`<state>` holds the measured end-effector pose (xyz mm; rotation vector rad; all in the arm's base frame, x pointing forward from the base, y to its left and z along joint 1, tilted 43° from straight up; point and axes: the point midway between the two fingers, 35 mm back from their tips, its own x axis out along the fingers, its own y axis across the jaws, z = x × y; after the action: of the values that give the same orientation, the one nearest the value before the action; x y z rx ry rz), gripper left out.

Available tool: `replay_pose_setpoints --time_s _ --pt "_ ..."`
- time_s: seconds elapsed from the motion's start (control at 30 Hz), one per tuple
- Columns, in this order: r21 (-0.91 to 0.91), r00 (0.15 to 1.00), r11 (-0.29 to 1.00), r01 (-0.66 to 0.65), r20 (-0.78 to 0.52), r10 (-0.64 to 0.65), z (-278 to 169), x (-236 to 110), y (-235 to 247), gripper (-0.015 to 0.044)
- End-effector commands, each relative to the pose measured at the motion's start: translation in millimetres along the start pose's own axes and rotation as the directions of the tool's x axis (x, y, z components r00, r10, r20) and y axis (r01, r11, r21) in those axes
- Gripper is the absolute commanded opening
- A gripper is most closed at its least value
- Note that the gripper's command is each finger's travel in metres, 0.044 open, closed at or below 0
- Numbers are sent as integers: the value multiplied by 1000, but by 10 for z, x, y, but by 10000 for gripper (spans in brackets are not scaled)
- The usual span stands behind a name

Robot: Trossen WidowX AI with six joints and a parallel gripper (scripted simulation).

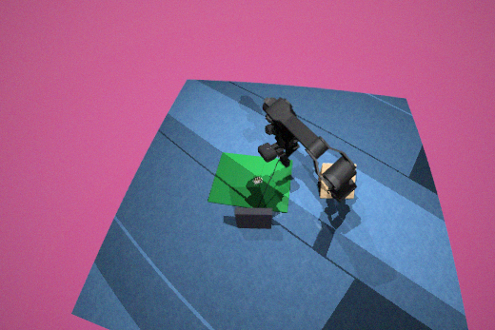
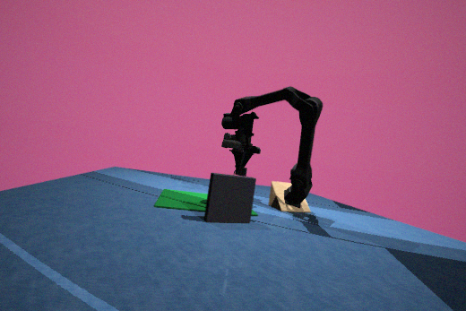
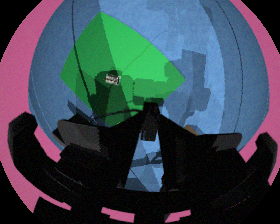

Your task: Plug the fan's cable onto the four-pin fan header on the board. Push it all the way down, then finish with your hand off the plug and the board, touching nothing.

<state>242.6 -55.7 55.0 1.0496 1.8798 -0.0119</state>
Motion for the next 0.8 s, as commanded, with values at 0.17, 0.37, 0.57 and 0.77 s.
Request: replay_pose_setpoints --time_s 0.17,0.37,0.57,0.77 --pt "139 1000 990 5 9 -6 -41 -5 -42 0" --pt "137 996 988 72 45 -79 -88 57 -48 0" --pt "139 980 978 153 103 -168 -140 129 -61 0" --pt "146 954 964 223 170 -246 -182 190 -76 0"
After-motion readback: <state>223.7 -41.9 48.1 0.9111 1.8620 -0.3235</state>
